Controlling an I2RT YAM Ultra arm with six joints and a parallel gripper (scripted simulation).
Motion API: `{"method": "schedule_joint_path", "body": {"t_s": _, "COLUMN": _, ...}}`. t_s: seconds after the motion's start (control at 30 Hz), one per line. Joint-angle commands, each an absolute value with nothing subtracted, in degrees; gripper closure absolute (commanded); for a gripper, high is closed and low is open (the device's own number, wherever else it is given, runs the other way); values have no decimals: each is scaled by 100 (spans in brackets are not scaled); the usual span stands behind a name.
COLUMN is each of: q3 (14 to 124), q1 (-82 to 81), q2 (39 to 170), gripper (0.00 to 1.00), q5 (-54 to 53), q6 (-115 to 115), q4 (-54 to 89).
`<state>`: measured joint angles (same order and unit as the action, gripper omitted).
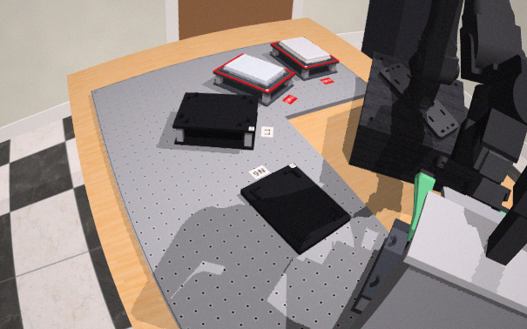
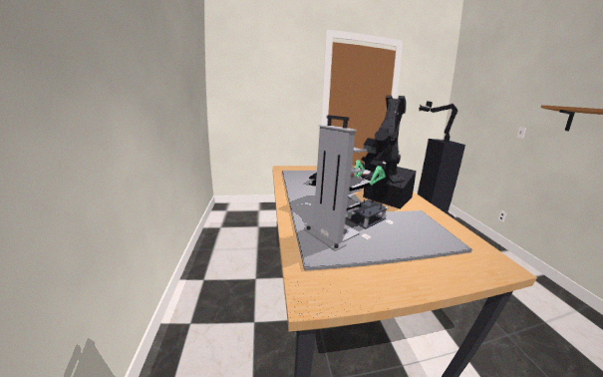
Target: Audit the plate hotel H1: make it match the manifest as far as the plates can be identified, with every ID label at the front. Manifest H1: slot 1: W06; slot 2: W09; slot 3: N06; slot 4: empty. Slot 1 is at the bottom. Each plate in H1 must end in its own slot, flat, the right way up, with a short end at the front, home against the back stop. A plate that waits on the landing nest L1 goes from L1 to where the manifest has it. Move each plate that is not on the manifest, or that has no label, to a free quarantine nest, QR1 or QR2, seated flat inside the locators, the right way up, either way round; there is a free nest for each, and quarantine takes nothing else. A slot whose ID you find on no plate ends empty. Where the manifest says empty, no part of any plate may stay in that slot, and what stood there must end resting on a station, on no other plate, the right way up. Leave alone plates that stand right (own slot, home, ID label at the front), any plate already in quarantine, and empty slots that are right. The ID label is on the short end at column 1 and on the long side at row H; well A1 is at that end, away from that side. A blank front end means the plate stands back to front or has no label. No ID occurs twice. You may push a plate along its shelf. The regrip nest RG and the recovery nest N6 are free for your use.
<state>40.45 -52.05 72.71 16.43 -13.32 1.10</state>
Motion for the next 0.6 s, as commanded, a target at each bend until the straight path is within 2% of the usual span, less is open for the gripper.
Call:
{"method": "schedule_joint_path", "body": {"t_s": 0.0, "q3": 4099, "q1": -5200, "q2": 7247, "gripper": 14, "q5": 1633, "q6": -1326, "q4": 67}}
{"method": "schedule_joint_path", "body": {"t_s": 0.57, "q3": 4300, "q1": -5085, "q2": 7554, "gripper": 14, "q5": 1560, "q6": -1253, "q4": -118}}
